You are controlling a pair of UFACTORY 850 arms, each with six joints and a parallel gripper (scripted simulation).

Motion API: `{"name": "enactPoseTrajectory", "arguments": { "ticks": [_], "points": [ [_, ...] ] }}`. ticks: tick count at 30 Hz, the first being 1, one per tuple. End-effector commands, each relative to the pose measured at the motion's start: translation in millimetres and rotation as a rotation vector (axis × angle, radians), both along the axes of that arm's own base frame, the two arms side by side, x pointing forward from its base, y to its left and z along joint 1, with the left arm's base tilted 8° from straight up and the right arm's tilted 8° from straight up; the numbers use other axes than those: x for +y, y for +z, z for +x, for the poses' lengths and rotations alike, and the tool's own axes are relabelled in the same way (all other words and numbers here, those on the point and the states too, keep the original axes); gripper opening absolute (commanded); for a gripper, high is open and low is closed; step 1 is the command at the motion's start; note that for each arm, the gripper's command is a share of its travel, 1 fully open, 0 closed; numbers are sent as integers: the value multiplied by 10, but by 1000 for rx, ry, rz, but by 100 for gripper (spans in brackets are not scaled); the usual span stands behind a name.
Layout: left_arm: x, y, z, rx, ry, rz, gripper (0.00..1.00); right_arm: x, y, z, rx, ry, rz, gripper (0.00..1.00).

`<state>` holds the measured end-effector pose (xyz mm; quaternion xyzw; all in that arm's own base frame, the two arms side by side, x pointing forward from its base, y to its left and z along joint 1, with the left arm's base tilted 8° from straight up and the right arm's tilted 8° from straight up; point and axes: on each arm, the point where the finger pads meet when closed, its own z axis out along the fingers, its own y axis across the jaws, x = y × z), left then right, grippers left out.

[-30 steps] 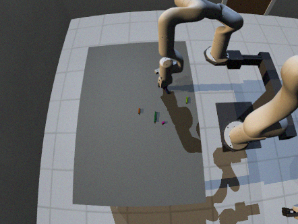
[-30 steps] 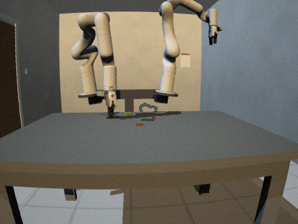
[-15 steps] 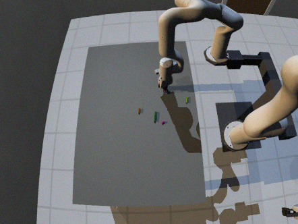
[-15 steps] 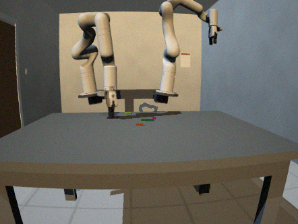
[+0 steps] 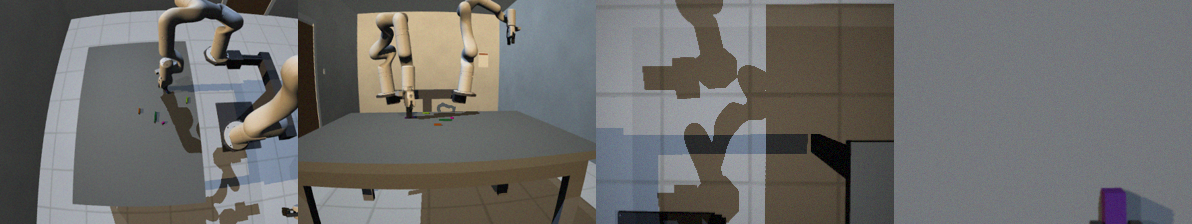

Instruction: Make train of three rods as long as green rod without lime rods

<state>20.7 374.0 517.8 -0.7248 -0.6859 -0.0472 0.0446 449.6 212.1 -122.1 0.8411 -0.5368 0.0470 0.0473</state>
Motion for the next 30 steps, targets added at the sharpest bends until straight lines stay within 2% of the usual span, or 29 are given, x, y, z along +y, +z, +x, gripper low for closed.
{"name": "enactPoseTrajectory", "arguments": {
  "ticks": [1, 2, 3, 7, 8, 13, 14, 30],
  "points": [
    [2, 7, 0, 0, 0, 2, 100, 6, 7, 9, -2, 0, 1, 10],
    [2, 7, 0, 0, 0, 2, 100, 6, 7, 9, -2, 0, 1, 10],
    [2, 7, 0, 0, 0, 2, 100, 6, 7, 9, -2, 0, 1, 14],
    [2, 7, 0, 0, 0, 2, 100, 6, 7, 9, -2, 0, 1, 14],
    [2, 7, 0, 0, 0, 2, 100, 6, 7, 9, -2, 0, 1, 18],
    [2, 7, 0, 0, 0, 2, 100, 6, 7, 9, -2, 0, 1, 22],
    [2, 7, 0, 0, 0, 2, 100, 6, 7, 9, -2, 0, 1, 26],
    [2, 7, 0, 0, 0, 2, 100, 11, 48, 8, -2, 0, 1, 26]
  ]
}}
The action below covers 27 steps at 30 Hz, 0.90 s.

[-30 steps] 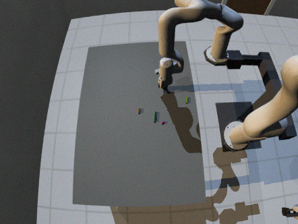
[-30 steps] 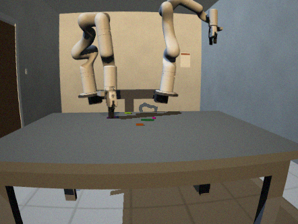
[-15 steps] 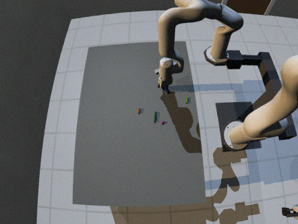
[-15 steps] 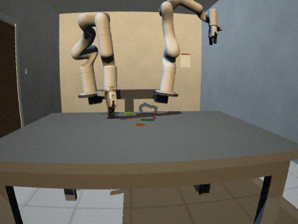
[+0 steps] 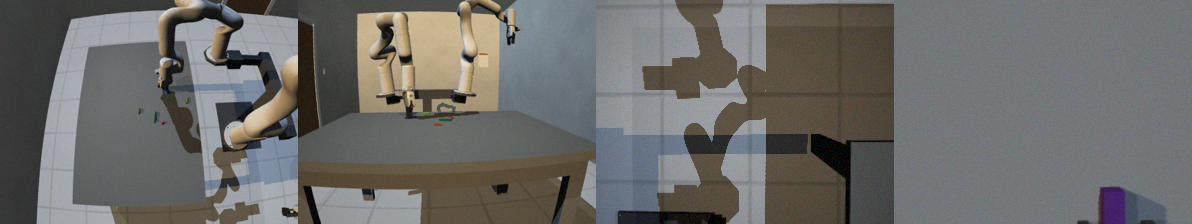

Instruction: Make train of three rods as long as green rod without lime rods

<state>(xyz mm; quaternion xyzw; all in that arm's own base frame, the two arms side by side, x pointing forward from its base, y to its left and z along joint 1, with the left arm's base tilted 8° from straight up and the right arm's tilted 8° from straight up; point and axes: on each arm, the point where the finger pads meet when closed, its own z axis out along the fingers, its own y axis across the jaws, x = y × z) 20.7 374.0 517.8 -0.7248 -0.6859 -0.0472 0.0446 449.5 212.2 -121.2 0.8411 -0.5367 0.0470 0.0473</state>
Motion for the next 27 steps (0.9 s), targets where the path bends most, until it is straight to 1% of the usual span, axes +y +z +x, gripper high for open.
{"name": "enactPoseTrajectory", "arguments": {
  "ticks": [1, 7, 9, 17, 20, 23, 27],
  "points": [
    [2, 7, 0, 0, 0, 2, 100, 14, 60, 9, -2, 0, 1, 26],
    [2, 7, 0, 0, 0, 2, 100, 42, 278, 3, -2, 0, 1, 26],
    [2, 7, 0, 0, 0, 2, 100, 42, 278, 3, -2, 0, 1, 26],
    [2, 7, 0, 0, 0, 2, 100, 98, 700, -9, -2, 0, 1, 26],
    [2, 7, 0, 0, 0, 2, 100, 113, 819, -13, -2, 0, 1, 26],
    [2, 7, 0, 0, 0, 2, 100, 121, 880, -15, -2, 0, 1, 26],
    [2, 7, 0, 0, 0, 2, 100, 123, 890, -15, -2, 0, 1, 26]
  ]
}}
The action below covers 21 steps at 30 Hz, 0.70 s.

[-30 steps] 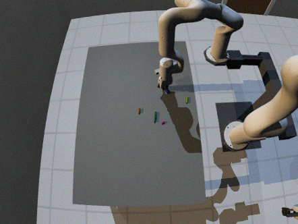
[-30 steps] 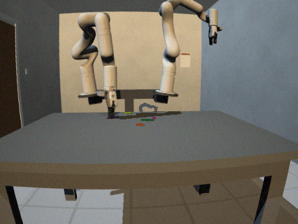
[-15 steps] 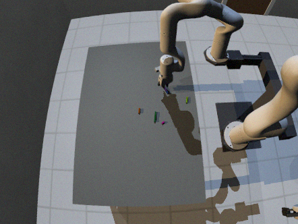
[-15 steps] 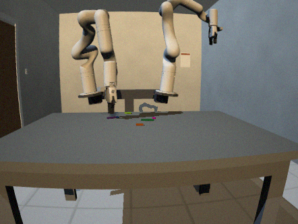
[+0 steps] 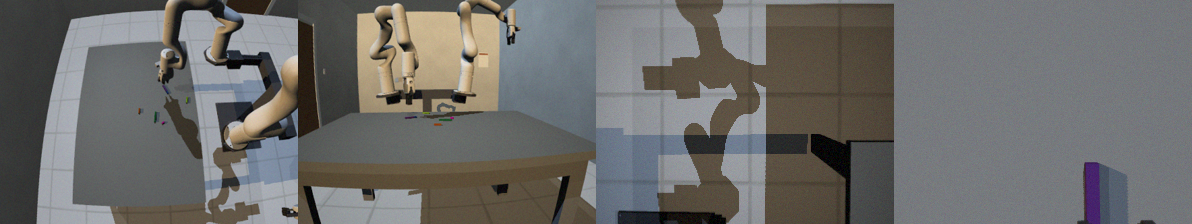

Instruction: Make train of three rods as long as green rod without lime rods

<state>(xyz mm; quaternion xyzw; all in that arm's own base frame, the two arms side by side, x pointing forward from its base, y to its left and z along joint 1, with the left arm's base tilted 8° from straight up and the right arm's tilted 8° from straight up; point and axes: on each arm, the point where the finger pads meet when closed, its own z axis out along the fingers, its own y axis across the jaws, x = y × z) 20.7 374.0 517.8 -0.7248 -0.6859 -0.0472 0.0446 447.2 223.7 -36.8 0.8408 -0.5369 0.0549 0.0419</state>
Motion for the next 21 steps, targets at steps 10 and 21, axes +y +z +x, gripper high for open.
{"name": "enactPoseTrajectory", "arguments": {
  "ticks": [10, 21],
  "points": [
    [2, 7, 0, 0, 0, 2, 100, 7, 47, 8, 17, 0, 0, 100],
    [2, 7, 0, 0, 0, 2, 100, 7, 47, 8, 17, 0, 0, 100]
  ]
}}
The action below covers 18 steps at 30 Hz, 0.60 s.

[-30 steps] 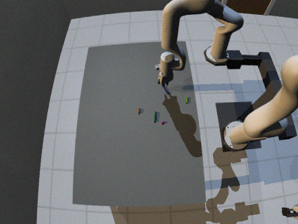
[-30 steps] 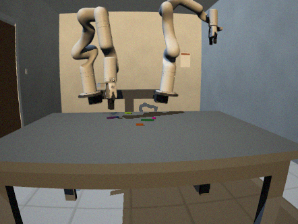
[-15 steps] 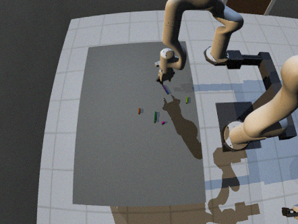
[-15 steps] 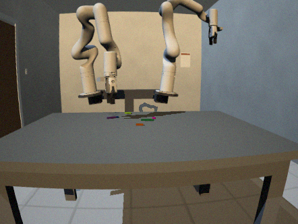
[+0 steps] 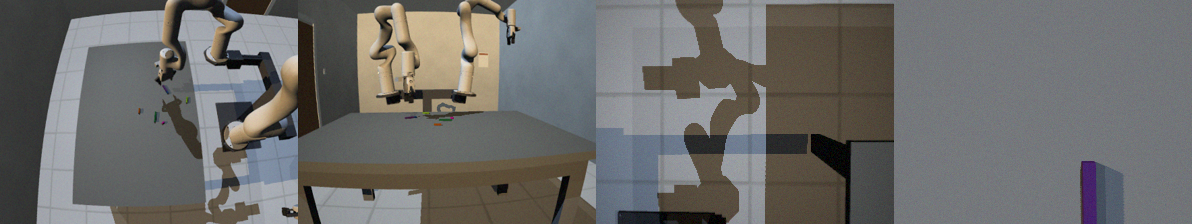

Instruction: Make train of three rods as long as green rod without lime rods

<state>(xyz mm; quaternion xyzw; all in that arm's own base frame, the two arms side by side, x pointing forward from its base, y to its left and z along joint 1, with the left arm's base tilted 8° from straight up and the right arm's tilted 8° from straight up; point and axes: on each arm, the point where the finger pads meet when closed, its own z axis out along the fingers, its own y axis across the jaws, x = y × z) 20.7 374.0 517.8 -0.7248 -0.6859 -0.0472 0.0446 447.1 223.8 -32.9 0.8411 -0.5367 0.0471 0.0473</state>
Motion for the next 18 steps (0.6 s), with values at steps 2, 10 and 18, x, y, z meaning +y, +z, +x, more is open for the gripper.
{"name": "enactPoseTrajectory", "arguments": {
  "ticks": [2, 10, 18],
  "points": [
    [2, 7, 0, 0, 0, 2, 100, 7, 9, 9, -2, 0, 1, 100],
    [2, 7, 0, 0, 0, 2, 100, 24, 139, 6, -2, 0, 1, 100],
    [2, 7, 0, 0, 0, 2, 100, 58, 401, -2, -2, 0, 1, 100]
  ]
}}
